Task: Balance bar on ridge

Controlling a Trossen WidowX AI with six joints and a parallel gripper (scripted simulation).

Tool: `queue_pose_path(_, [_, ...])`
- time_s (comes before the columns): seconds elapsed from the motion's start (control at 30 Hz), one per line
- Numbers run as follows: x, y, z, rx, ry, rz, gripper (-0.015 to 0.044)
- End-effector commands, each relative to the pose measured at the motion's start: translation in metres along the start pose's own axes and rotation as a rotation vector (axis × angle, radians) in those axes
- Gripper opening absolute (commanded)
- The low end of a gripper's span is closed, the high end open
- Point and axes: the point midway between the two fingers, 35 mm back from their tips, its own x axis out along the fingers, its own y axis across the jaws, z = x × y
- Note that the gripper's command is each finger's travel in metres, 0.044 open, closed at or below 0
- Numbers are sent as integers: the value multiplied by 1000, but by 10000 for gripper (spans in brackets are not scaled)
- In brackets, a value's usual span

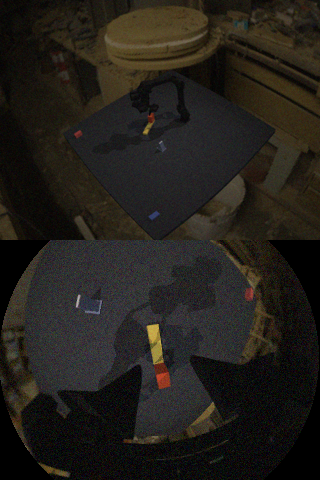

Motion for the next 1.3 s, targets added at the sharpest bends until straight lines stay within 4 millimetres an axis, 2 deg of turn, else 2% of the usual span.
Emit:
queue_pose_path(0.0, [11, -2, -14, 7, 25, 59, 315])
queue_pose_path(0.13, [19, -5, -26, 19, 39, 104, 315])
queue_pose_path(0.27, [20, -5, -27, 19, 39, 106, 315])
queue_pose_path(0.37, [30, -6, -26, 19, 39, 106, 315])
queue_pose_path(0.83, [121, 5, -30, 19, 39, 106, 315])
queue_pose_path(1.27, [135, 7, -31, 19, 39, 106, 315])
